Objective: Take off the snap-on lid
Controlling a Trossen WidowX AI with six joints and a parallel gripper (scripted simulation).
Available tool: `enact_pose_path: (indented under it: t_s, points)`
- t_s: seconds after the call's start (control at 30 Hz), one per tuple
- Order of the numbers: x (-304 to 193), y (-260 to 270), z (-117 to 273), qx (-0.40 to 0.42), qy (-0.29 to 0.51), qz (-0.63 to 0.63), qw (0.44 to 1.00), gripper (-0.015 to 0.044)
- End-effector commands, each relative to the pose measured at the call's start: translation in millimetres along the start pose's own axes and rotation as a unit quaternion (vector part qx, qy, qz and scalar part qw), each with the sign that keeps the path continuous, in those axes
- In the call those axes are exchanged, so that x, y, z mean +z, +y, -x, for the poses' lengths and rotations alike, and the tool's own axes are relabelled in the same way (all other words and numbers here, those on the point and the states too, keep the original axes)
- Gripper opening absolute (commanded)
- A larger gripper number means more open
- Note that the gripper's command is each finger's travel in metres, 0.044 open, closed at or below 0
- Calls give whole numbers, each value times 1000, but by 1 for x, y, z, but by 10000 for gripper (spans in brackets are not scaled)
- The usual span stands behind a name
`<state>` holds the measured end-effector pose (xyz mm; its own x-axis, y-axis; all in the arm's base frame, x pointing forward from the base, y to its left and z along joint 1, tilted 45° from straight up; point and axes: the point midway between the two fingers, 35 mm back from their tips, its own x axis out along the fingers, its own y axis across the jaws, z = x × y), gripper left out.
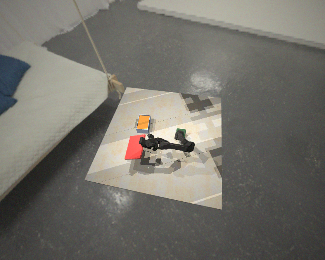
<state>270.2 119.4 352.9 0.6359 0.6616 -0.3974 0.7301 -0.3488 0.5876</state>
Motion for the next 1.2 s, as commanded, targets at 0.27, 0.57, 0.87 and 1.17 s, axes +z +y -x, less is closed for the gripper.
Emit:
enact_pose_path:
  t_s: [0.27,0.57,0.87,1.17]
  points:
    - [3,-8,-7,6,-3,-1,1000,0]
    - [3,-13,-11,6,-3,-1,1000,0]
    - [3,-18,-16,6,-3,-1,1000,0]
    - [3,-24,-20,7,-2,-1,1000,0]
